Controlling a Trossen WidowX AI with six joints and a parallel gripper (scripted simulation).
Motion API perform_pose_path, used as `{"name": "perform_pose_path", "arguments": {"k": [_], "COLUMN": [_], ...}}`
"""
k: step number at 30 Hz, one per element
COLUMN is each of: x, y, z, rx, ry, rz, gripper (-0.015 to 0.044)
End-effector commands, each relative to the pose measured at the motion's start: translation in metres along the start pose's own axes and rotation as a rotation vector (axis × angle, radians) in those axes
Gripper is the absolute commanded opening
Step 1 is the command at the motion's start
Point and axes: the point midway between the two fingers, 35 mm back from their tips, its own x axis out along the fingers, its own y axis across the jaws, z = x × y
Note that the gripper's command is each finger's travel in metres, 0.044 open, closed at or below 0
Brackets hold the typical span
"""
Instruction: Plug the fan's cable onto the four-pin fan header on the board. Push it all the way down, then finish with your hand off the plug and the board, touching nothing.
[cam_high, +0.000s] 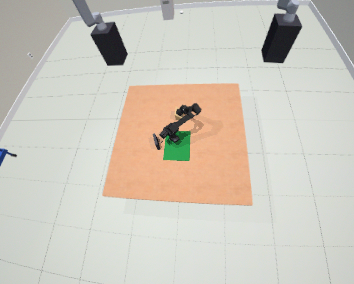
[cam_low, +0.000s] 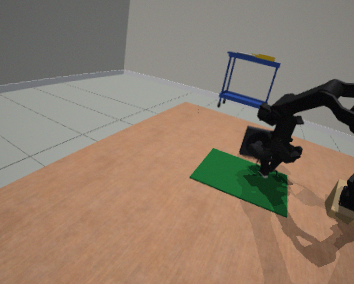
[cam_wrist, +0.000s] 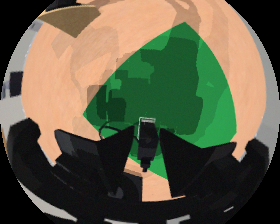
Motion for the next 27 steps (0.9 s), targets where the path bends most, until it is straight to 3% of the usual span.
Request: {"name": "perform_pose_path", "arguments": {"k": [1,4,8,15,27], "x": [0.0,-0.003,-0.052,-0.056,-0.055], "y": [0.0,0.0,0.0,0.0,0.008], "z": [0.0,0.0,-0.001,0.001,0.119], "rx": [-0.001,0.0,0.002,0.002,0.006], "ry": [0.0,0.0,-0.002,-0.003,-0.008], "rz": [-0.001,0.0,0.0,0.0,0.0], "gripper": [0.026,0.026,0.026,0.026,0.026]}}
